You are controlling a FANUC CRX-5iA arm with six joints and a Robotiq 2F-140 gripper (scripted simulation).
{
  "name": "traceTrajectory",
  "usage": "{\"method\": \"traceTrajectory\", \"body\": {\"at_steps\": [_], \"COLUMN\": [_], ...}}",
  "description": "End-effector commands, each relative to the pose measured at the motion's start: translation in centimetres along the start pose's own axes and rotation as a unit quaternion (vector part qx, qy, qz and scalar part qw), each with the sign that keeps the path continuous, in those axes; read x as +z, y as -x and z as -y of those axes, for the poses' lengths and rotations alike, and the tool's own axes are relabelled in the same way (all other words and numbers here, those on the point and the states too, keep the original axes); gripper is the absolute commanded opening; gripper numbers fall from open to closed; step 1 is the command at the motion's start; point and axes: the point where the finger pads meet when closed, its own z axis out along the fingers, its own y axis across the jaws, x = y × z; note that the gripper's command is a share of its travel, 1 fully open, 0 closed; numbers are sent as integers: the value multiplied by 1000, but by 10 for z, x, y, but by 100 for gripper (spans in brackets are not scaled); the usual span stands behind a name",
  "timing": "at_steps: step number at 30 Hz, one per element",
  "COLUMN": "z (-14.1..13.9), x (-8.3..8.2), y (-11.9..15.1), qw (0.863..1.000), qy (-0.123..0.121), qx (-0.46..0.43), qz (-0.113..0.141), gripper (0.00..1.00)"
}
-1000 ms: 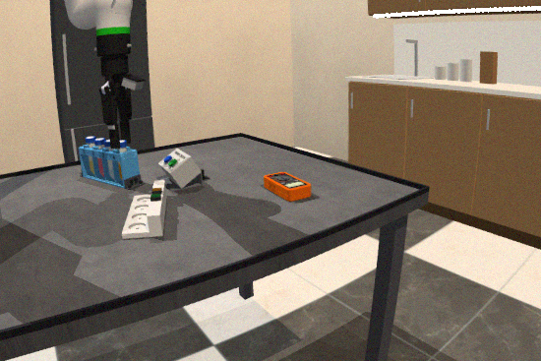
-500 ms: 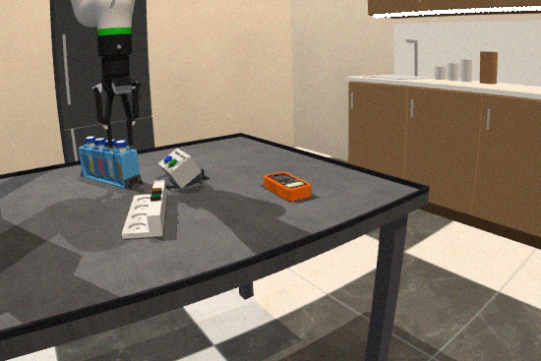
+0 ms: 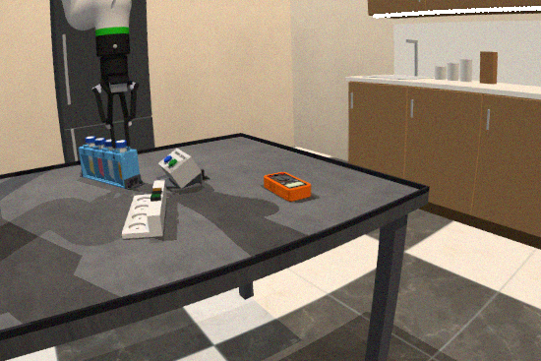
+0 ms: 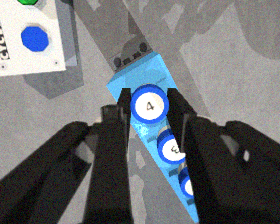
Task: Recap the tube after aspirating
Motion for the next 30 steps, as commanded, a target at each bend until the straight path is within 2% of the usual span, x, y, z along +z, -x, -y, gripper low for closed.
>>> {"method": "traceTrajectory", "body": {"at_steps": [1,7,10,14,17,21,23,26,30], "z": [1,1,1,1,1,1,1,1,1], "x": [-1,-1,-1,-1,-1,-1,-1,-1,-1], "y": [0,0,0,0,0,0,0,0,0], "qw": [1000,1000,997,985,969,939,939,911,866], "qy": [-1,-1,-1,-1,-1,-1,-1,-1,-1], "qx": [0,0,-75,-174,-247,-343,-343,-412,-500], "qz": [0,0,0,0,0,0,0,0,0], "gripper": [30,30,30,30,30,30,30,30,30]}}
